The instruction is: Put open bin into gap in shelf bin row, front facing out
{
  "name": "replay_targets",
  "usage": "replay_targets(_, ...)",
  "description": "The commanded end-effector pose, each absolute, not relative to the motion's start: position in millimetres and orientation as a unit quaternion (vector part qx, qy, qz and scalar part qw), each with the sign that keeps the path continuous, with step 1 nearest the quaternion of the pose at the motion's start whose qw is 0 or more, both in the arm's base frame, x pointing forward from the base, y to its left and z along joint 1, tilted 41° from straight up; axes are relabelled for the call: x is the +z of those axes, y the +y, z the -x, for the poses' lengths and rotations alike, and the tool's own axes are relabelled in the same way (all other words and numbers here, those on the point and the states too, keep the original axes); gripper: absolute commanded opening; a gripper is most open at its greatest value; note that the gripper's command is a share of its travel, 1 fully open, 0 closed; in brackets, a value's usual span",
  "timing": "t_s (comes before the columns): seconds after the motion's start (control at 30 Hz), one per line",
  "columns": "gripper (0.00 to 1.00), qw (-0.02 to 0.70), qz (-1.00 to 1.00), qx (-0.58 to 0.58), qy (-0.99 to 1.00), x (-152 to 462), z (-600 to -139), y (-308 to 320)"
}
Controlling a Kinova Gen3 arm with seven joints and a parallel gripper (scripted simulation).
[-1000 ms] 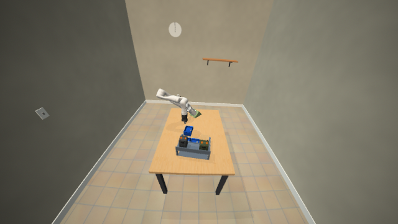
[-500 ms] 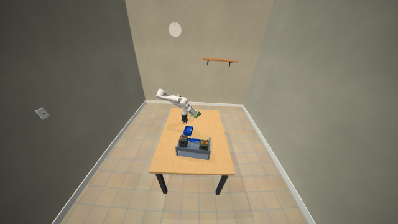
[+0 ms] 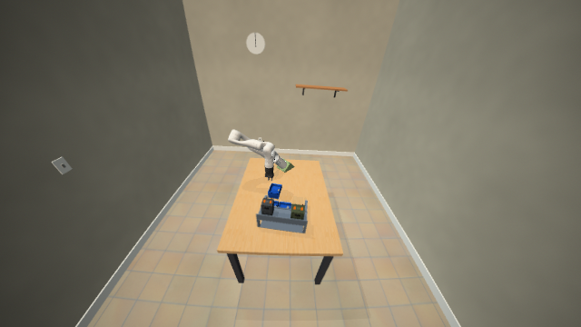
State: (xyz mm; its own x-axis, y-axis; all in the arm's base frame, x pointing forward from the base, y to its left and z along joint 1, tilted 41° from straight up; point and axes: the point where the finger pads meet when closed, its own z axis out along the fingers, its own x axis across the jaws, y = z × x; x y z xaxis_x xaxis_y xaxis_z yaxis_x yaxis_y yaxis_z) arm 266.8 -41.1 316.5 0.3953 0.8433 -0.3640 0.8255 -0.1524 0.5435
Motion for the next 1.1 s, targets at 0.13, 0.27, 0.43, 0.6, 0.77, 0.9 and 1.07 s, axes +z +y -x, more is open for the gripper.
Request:
replay_targets(0.13, 0.55, 0.349, -0.759, 0.013, 0.55, 316.6, -266.9, -40.8)
replay_targets(0.27, 0.55, 0.349, -0.759, 0.013, 0.55, 316.0, -267.3, -41.3)
replay_targets(0.43, 0.55, 0.348, -0.759, 0.013, 0.55, 313.5, -268.5, -43.0)
replay_targets(0.6, 0.55, 0.348, -0.759, 0.013, 0.55, 308.8, -270.9, -46.2)
replay_targets(0.77, 0.55, 0.348, -0.759, 0.013, 0.55, 305.1, -272.8, -48.8)
replay_targets(0.9, 0.55, 0.348, -0.759, 0.013, 0.55, 299.3, -275.8, -52.8)
replay_targets(1.07, 0.55, 0.348, -0.759, 0.013, 0.55, 291.4, -279.8, -58.2)
